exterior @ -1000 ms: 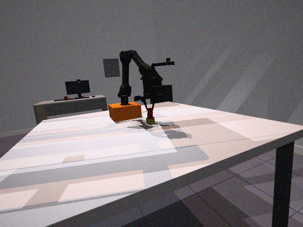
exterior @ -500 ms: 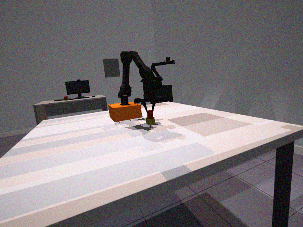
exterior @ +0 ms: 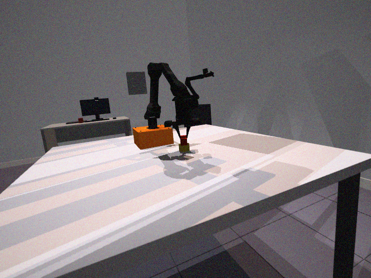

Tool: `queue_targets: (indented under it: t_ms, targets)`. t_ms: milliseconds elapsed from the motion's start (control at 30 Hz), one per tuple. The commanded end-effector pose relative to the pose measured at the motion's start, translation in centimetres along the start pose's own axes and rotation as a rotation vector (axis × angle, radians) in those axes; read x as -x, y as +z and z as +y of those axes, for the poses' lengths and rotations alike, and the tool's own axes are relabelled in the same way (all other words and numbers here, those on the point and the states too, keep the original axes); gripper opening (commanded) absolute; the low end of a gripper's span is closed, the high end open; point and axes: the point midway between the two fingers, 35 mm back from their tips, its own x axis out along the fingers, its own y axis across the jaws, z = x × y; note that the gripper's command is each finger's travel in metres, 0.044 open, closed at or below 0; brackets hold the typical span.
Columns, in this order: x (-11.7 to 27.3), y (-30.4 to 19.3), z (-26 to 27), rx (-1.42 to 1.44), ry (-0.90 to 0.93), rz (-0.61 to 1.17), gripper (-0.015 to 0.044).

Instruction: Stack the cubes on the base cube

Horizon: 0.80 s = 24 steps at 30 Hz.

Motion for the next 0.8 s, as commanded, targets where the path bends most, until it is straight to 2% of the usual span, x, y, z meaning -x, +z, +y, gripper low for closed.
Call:
queue_targets:
  t_ms: [0, 567, 700, 767]
  targets:
    - [-0.19, -0.04, -0.1, 0.0, -0.006, 0.001, 0.0105]
    - [-0.19, -0.04, -0.1, 0.0, -0.006, 0.001, 0.0105]
    - [-0.19, -0.04, -0.1, 0.0, -0.006, 0.001, 0.0205]
    - [-0.19, -0.04, -0.1, 0.0, -0.006, 0.001, 0.0205]
